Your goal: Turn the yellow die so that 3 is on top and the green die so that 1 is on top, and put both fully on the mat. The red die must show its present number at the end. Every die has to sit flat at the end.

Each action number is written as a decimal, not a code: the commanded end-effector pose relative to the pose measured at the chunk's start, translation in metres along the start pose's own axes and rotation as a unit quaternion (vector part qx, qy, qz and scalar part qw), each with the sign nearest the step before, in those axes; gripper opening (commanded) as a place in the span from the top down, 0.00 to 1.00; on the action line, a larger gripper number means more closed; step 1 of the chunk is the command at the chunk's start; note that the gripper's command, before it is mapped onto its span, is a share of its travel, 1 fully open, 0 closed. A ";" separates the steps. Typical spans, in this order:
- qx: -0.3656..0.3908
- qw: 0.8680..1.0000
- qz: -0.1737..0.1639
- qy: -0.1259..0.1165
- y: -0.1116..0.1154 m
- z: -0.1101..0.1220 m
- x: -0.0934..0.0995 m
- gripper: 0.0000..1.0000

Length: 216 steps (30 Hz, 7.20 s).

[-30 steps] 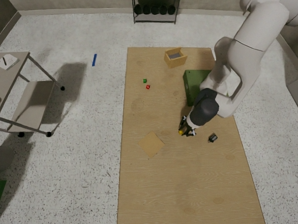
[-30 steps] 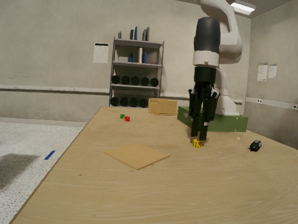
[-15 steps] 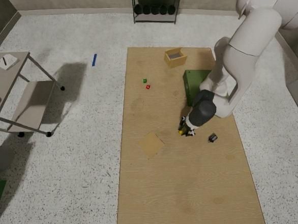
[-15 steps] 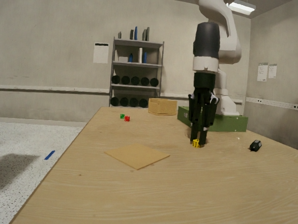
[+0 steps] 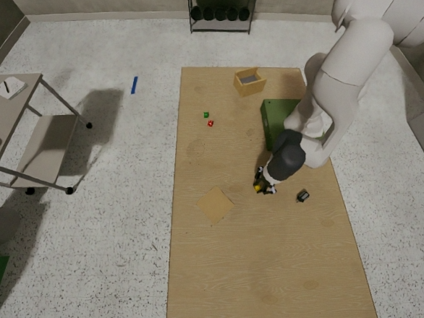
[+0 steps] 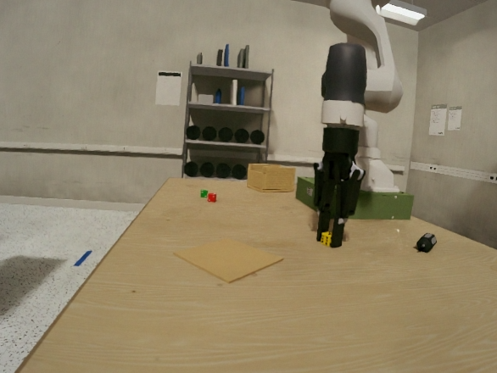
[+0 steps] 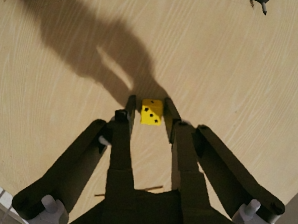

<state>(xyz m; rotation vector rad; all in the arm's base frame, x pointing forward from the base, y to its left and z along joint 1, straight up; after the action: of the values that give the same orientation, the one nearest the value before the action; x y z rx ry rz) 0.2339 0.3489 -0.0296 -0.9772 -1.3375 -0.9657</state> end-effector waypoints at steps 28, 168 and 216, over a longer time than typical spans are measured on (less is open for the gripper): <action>-0.005 1.000 -0.004 0.002 0.002 0.002 0.001 0.68; 0.177 0.984 -0.004 0.001 0.271 0.029 0.042 0.79; 0.177 0.984 -0.004 0.001 0.272 0.029 0.011 0.79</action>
<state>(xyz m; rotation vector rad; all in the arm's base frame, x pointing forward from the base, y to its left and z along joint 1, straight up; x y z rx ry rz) 0.4818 0.4598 -0.0213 -0.6965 -1.4490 -0.6947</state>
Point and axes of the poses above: the point where the finger pads meet when closed, its own x axis back along the fingers, its own z axis across the jaws, y = z × x, the point moved 2 cm from there along x, back along the fingers, and after that the axes turned 5 degrees about -x, right-handed, at the moved point
